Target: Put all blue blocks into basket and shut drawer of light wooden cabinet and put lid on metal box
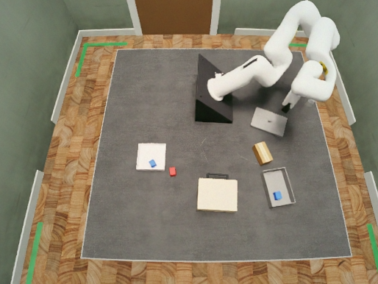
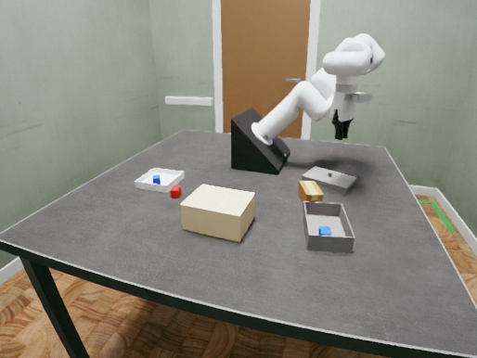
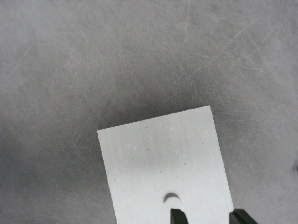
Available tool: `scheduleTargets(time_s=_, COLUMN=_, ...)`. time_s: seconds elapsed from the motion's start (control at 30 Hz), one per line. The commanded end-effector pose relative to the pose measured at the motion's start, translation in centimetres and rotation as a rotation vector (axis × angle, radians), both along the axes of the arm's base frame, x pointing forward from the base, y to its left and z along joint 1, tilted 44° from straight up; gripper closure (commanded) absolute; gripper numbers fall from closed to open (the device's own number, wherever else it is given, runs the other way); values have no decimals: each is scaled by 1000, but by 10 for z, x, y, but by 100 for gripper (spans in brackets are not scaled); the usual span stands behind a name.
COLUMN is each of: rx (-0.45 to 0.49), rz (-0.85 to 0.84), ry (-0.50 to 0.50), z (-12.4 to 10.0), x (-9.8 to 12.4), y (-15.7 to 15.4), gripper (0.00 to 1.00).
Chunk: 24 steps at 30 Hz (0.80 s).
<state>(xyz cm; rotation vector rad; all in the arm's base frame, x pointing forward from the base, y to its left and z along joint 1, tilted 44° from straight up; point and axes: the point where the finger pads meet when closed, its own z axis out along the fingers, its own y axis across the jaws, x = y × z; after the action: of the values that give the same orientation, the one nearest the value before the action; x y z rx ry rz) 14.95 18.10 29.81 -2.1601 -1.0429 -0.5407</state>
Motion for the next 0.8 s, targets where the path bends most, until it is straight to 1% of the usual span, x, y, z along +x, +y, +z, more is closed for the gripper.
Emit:
scheduleTargets(time_s=0.0, rx=-6, rz=-155, ry=167, z=25, x=21, y=-1, gripper=72)
scheduleTargets(time_s=0.03, rx=1, rz=-208, ry=223, z=33, x=30, y=-2, gripper=72)
scheduleTargets(time_s=0.13, rx=25, rz=-287, ry=298, z=55, x=66, y=-3, gripper=72)
scheduleTargets(time_s=0.3, rx=72, rz=-444, ry=440, z=67, x=122, y=-7, gripper=72)
scheduleTargets(time_s=0.47, rx=121, rz=-610, ry=584, z=63, x=179, y=-13, gripper=72)
scheduleTargets(time_s=0.53, rx=121, rz=-610, ry=584, z=63, x=179, y=-13, gripper=72)
scheduleTargets(time_s=0.57, rx=142, rz=-707, ry=673, z=61, x=211, y=-16, gripper=72)
scheduleTargets(time_s=0.7, rx=170, rz=-806, ry=760, z=47, x=242, y=-21, gripper=72)
scheduleTargets(time_s=0.77, rx=187, rz=-873, ry=819, z=39, x=262, y=-24, gripper=72)
